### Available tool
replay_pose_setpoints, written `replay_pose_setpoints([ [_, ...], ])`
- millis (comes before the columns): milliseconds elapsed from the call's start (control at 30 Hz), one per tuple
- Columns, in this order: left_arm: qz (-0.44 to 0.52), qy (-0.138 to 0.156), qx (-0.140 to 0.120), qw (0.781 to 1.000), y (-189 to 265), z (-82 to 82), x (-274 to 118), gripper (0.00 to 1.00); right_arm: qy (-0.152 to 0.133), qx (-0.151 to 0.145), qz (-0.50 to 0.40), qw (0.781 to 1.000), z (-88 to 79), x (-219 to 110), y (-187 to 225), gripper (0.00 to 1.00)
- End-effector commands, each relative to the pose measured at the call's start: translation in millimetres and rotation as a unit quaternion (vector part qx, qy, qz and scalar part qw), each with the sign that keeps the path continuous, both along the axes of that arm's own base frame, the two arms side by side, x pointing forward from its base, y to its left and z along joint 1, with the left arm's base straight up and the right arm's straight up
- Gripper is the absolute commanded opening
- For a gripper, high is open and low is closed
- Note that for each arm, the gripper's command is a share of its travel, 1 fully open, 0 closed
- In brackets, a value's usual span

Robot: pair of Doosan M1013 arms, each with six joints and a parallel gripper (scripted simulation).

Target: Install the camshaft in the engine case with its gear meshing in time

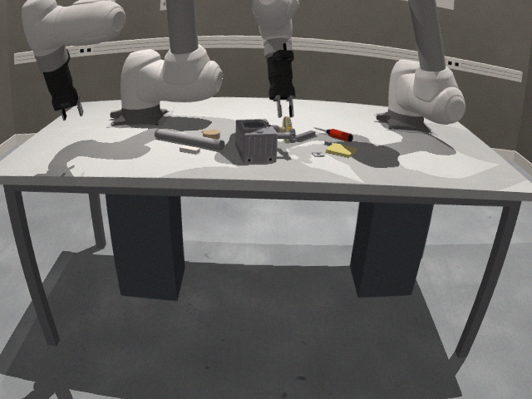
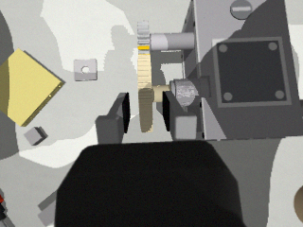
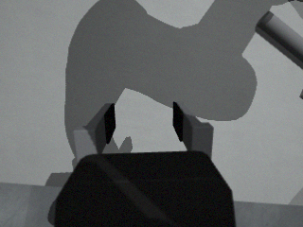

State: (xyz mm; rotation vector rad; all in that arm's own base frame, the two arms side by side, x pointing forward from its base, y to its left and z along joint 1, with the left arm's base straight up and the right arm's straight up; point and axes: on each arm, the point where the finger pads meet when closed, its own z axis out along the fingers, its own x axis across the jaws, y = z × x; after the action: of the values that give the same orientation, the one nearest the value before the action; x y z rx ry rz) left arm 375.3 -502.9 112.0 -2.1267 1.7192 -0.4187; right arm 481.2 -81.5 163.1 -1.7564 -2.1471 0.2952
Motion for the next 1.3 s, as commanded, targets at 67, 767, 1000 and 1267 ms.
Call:
replay_pose_setpoints([
  [67, 0.000, 0.000, -0.001, 1.000, -1, 6.7, -3, 0.64, -0.001, 0.000, 0.000, 1.000, 0.7, 0, 0, 1.00],
  [767, 0.000, 0.000, -0.001, 1.000, -3, 25.2, -12, 0.64, -0.001, 0.000, 0.000, 1.000, 0.7, 0, 0, 1.00],
  [1000, 0.000, 0.000, -0.001, 1.000, -3, 32.4, -12, 0.64, -0.001, 0.000, 0.000, 1.000, 0.7, 0, 0, 1.00],
  [1267, 0.000, 0.000, -0.001, 1.000, -3, 47.5, -12, 0.64, -0.001, 0.000, 0.000, 1.000, 0.7, 0, 0, 1.00],
])
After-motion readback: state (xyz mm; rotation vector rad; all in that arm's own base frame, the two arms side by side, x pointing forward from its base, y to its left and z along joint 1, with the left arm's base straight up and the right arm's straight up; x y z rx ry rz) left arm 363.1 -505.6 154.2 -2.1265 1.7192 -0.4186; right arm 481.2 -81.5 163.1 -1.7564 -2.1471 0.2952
